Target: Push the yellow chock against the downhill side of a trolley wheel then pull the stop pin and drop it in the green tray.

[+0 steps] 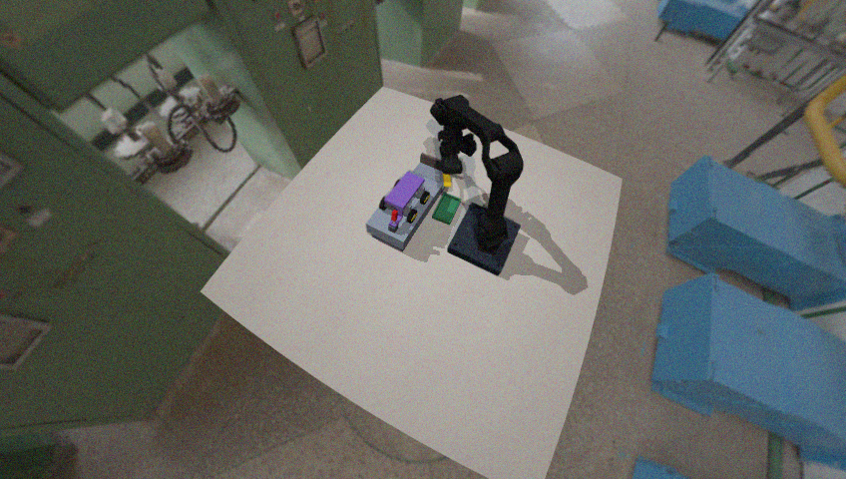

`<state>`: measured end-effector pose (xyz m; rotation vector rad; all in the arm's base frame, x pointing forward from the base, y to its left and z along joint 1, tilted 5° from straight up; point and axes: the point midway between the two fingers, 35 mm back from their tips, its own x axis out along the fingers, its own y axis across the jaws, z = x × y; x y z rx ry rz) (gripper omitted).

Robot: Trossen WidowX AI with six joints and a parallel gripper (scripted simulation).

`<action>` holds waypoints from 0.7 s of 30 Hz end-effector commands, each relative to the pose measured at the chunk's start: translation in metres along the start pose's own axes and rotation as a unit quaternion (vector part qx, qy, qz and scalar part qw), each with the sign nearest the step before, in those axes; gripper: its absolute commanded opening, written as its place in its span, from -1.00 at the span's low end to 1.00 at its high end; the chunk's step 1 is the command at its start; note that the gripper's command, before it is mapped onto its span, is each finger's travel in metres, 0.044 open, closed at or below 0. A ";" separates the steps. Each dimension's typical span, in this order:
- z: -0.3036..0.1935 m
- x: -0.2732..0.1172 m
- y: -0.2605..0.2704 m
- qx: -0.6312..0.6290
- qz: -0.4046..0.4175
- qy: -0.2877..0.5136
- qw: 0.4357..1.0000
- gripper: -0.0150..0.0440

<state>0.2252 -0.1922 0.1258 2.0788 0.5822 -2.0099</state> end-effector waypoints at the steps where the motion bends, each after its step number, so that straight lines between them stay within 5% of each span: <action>1: 0.000 -0.001 0.001 0.060 -0.004 0.004 0.998 -0.49; 12: 0.000 -0.001 0.002 0.256 -0.018 0.010 0.967 -0.49; 21: -0.004 0.000 0.005 0.267 -0.019 0.011 0.963 -0.49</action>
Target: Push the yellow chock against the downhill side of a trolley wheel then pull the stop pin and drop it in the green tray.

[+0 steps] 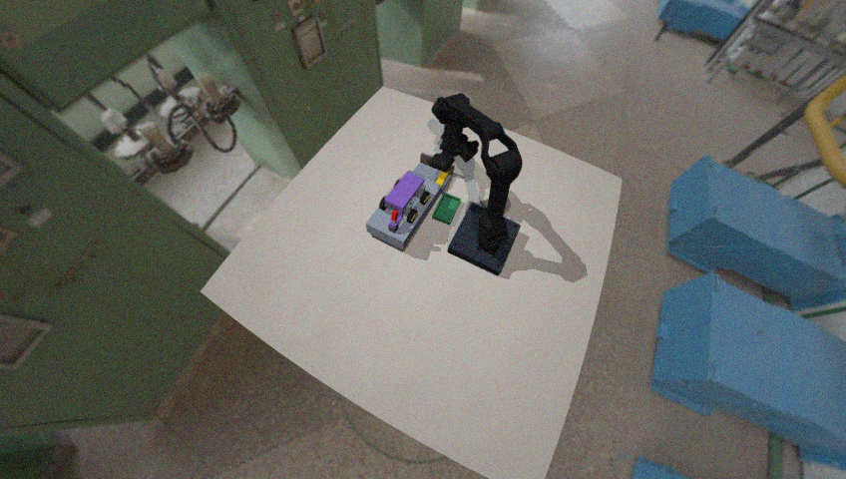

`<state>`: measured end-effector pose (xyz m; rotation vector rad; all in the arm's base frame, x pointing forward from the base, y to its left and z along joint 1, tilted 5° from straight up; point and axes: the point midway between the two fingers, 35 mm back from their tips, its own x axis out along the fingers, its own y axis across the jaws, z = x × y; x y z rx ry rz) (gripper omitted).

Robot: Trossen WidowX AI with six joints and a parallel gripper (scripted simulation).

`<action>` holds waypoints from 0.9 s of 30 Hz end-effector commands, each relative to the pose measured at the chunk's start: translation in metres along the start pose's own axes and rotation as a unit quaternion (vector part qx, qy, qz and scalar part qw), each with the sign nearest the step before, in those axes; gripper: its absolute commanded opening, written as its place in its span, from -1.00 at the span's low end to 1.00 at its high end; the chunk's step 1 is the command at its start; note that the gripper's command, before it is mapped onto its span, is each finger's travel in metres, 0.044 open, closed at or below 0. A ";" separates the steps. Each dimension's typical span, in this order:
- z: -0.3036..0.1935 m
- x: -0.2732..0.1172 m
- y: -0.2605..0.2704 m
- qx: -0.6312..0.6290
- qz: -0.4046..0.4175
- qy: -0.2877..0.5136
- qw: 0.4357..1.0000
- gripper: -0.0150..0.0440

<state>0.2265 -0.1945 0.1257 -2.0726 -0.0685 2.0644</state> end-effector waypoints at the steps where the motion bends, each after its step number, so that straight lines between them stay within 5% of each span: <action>1: -0.008 0.002 0.001 0.002 -0.001 0.002 1.000 -0.49; 27: -0.029 0.048 0.003 0.002 -0.001 0.003 1.000 -0.49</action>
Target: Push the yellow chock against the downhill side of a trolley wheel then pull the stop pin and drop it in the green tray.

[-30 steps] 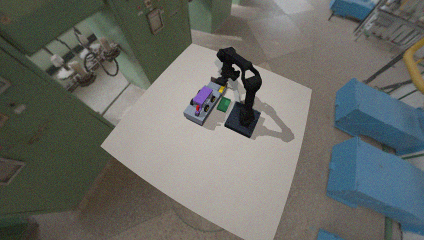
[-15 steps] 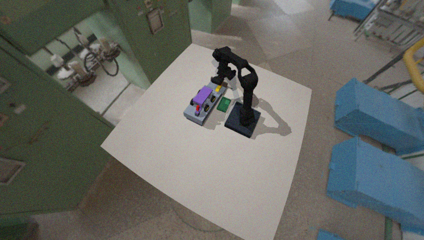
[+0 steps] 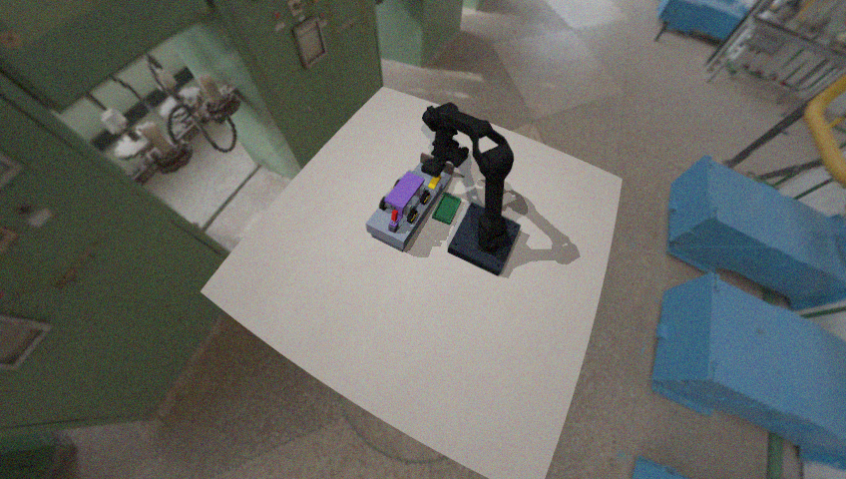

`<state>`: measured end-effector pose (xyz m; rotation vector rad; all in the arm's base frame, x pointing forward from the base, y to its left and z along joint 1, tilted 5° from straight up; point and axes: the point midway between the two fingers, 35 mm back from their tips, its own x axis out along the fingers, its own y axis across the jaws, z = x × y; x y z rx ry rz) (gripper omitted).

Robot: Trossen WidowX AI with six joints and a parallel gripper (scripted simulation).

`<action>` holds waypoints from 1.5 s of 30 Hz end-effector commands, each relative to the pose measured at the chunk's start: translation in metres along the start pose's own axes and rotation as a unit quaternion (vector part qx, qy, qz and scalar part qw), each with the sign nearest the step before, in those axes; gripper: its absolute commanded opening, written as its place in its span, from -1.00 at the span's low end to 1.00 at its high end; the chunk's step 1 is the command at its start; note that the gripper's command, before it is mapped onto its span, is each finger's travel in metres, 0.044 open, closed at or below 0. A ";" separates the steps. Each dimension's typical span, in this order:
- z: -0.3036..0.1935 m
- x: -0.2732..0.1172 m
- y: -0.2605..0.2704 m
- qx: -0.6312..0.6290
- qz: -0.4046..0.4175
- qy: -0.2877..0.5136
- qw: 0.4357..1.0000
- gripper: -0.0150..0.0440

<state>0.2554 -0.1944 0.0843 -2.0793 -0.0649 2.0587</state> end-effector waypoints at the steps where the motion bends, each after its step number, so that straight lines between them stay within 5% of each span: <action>1: 0.000 0.010 -0.001 0.002 -0.002 0.000 1.000 -0.49; 45: -0.002 0.026 -0.032 0.001 0.000 0.000 1.000 -0.49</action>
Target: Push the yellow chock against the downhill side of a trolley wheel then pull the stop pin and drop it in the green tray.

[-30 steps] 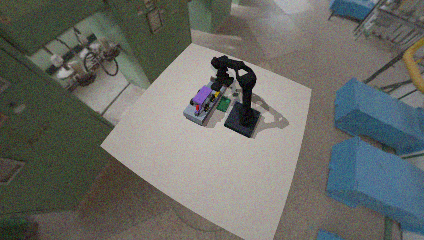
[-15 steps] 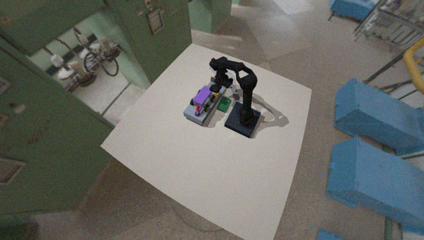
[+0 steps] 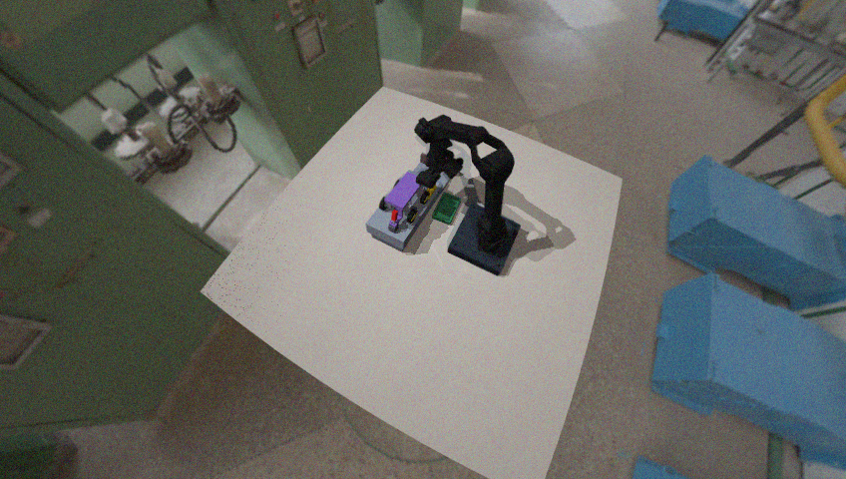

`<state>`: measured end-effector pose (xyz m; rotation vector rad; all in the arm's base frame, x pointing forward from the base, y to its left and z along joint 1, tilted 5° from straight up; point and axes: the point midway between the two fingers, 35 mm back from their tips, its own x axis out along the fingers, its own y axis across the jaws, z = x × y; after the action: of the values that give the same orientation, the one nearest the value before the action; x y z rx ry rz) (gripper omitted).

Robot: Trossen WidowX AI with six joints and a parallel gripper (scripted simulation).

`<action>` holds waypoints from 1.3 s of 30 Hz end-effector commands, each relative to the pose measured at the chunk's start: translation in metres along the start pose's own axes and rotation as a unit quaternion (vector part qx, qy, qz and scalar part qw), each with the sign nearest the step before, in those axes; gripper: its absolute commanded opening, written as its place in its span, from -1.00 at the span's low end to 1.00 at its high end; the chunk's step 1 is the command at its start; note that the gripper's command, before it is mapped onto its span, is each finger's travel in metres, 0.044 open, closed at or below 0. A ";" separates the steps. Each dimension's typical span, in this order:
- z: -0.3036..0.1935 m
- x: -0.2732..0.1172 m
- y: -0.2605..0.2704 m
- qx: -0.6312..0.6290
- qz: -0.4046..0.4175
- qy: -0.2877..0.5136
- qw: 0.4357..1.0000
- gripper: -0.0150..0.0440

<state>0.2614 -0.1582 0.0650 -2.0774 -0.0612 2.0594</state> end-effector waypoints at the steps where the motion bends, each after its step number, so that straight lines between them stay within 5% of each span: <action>1: 0.000 0.000 0.000 0.000 0.000 0.000 1.000 -0.49; 6: 0.000 0.000 0.000 0.000 0.000 0.000 1.000 -0.49; 13: 0.000 0.000 0.000 0.000 0.000 0.000 1.000 0.13; 33: 0.000 -0.059 0.001 0.001 -0.004 0.000 1.000 0.15; 37: 0.001 -0.053 0.001 0.002 -0.003 -0.001 1.000 0.51; 39: 0.000 -0.054 0.000 -0.007 -0.003 0.001 1.000 0.33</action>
<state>0.2596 -0.1691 0.1171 -2.0727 -0.0654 2.0563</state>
